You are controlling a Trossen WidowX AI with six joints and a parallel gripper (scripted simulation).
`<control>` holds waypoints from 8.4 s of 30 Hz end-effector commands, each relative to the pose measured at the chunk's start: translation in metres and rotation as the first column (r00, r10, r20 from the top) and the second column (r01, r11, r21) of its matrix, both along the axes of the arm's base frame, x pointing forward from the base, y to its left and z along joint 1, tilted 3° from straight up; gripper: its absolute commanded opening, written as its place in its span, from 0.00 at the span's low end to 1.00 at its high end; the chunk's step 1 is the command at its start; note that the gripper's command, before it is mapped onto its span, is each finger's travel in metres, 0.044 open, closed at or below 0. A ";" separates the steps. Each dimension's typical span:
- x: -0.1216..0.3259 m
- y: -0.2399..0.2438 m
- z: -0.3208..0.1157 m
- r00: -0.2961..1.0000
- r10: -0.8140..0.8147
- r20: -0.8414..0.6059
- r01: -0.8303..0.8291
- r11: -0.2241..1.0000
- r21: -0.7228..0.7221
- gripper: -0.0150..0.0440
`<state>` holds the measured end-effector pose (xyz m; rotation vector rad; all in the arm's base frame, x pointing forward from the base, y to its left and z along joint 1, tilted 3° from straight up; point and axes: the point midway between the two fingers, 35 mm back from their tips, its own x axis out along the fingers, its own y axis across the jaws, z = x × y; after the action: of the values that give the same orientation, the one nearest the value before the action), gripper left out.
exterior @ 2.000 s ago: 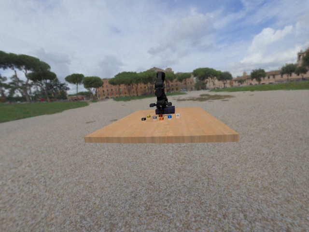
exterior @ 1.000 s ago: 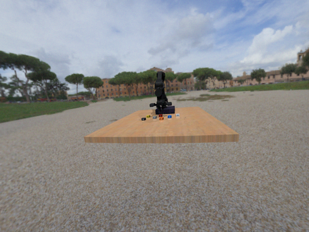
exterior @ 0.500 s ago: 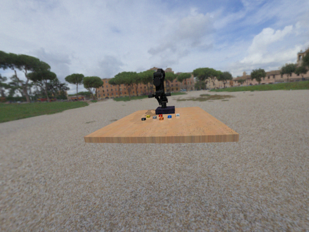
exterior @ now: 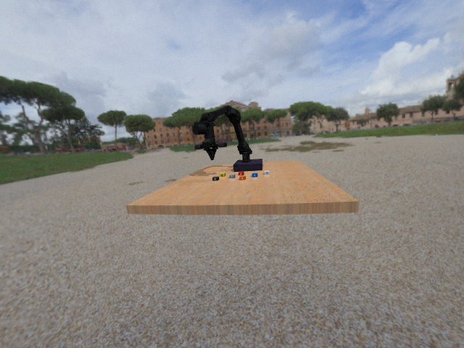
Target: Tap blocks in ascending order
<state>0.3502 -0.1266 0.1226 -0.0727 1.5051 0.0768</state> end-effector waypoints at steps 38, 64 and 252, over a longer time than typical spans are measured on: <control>0.010 0.005 -0.109 1.000 0.031 0.005 -0.031 1.000 0.004 0.29; 0.004 0.068 0.004 1.000 0.031 0.002 -0.031 0.999 0.008 0.29; -0.037 0.099 -0.082 1.000 0.031 0.002 -0.031 0.999 0.012 0.29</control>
<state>0.3106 -0.0277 0.0451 -0.0848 1.5210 0.1174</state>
